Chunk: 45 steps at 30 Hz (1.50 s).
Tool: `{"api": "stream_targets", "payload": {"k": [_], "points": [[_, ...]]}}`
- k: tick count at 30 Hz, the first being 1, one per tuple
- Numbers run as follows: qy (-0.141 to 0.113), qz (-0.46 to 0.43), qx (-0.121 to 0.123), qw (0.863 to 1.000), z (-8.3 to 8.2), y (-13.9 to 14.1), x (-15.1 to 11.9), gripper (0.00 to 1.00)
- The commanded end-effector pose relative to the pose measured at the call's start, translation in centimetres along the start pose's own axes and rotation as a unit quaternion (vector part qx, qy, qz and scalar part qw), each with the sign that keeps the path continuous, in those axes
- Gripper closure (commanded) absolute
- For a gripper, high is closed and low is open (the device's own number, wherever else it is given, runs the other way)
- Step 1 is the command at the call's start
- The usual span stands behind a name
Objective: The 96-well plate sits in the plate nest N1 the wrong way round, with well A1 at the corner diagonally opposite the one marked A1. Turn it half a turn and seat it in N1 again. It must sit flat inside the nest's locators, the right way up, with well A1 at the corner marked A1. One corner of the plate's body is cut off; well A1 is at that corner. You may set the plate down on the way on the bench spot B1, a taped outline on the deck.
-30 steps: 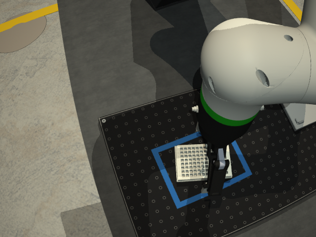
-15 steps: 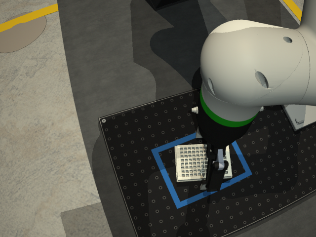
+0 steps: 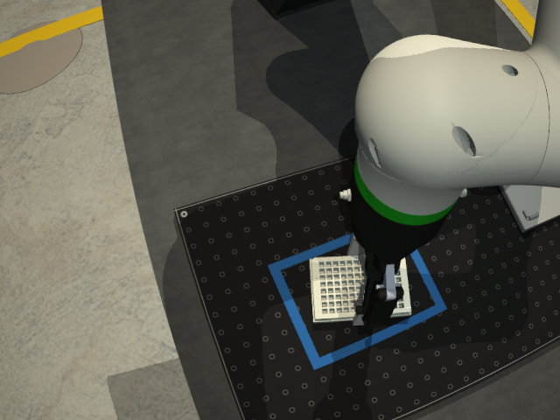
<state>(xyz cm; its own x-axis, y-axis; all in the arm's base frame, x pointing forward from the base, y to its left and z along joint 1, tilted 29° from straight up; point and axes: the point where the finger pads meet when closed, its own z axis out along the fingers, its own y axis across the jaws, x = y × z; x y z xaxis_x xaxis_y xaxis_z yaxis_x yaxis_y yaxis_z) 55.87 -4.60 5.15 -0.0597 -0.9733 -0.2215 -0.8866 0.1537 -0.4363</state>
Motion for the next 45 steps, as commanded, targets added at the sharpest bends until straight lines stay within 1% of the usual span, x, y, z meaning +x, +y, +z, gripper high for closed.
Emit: {"api": "stream_targets", "payload": {"k": [1, 16, 21, 23, 38, 40, 45], "points": [[0.000, 0.000, 0.000, 1.000, 0.0, 0.0, 0.0, 1.00], [0.000, 0.000, 0.000, 1.000, 0.0, 0.0, 0.0, 1.00], [0.000, 0.000, 0.000, 1.000, -0.8, 0.0, 0.0, 1.00], [0.000, 0.000, 0.000, 1.000, -0.8, 0.0, 0.0, 1.00], [0.000, 0.000, 0.000, 1.000, -3.3, 0.0, 0.0, 1.00], [0.000, 0.000, 0.000, 1.000, -3.3, 0.0, 0.0, 1.00], [0.000, 0.000, 0.000, 1.000, -4.2, 0.0, 0.0, 1.00]]}}
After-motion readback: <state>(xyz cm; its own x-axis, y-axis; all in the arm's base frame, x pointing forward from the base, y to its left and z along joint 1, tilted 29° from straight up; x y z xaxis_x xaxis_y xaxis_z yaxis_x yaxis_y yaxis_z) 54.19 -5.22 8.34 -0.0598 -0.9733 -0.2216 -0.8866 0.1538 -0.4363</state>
